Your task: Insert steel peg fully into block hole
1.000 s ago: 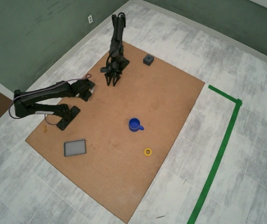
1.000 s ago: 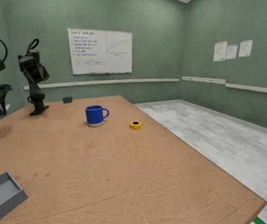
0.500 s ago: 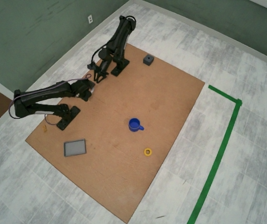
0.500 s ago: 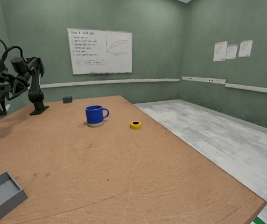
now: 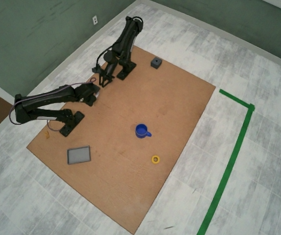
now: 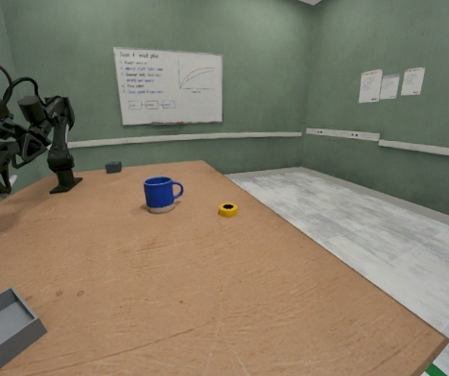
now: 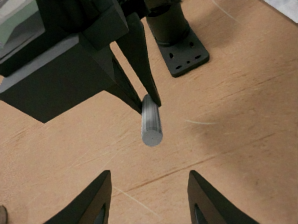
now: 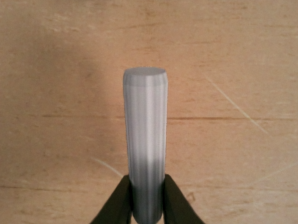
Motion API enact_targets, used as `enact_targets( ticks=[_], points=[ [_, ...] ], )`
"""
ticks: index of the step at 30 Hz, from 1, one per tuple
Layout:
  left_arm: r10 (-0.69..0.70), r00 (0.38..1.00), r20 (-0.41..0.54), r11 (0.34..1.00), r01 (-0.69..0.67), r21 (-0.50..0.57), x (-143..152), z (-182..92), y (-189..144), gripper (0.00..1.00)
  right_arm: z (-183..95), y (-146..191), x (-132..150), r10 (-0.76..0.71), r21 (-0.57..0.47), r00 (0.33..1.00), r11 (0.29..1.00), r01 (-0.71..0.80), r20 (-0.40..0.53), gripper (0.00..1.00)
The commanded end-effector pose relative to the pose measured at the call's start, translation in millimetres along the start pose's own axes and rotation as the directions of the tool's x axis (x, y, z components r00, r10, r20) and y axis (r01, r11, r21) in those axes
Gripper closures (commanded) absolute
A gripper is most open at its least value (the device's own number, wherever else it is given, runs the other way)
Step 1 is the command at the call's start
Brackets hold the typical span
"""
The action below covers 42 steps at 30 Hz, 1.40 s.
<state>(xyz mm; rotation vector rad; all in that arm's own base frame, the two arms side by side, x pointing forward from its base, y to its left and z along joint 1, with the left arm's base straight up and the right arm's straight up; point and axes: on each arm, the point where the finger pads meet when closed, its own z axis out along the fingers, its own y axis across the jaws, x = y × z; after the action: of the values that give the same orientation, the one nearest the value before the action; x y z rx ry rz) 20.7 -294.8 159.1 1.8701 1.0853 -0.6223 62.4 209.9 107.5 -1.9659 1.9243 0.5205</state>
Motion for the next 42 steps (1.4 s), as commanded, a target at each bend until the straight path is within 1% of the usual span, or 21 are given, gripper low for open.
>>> enact_targets(
  ticks=[1, 6, 7, 10, 34, 42],
  points=[
    [0.007, 1.000, 0.017, 1.000, -0.007, -0.016, -7, -7, 4, 0.57, -7, -2, -12, -0.020, 0.024, 0.998, 1.000, 0.018, 0.054, 1.00],
    [0.007, 1.000, 0.017, 1.000, -0.007, -0.016, -7, -7, 4, 0.57, -7, -2, -12, -0.020, 0.024, 0.998, 1.000, 0.018, 0.054, 1.00],
    [0.002, 1.000, 0.013, 1.000, -0.002, -0.014, -6, -4, 5, 0.57, -4, -2, -6, -0.009, 0.015, 1.000, 1.000, 0.008, 0.027, 1.00],
    [0.002, 1.000, 0.013, 1.000, -0.002, -0.014, -6, -3, 5, 0.57, -4, -2, -6, -0.009, 0.015, 1.000, 1.000, 0.008, 0.027, 1.00],
    [0.002, 1.000, 0.013, 1.000, -0.002, -0.014, -1, 32, 1, 0.57, -4, -2, -6, -0.009, 0.015, 1.000, 1.000, 0.008, 0.027, 1.00],
    [0.002, 1.000, 0.013, 1.000, -0.002, -0.014, -1, 33, 1, 0.57, -4, -2, -6, -0.009, 0.015, 1.000, 1.000, 0.008, 0.027, 1.00]
  ],
)
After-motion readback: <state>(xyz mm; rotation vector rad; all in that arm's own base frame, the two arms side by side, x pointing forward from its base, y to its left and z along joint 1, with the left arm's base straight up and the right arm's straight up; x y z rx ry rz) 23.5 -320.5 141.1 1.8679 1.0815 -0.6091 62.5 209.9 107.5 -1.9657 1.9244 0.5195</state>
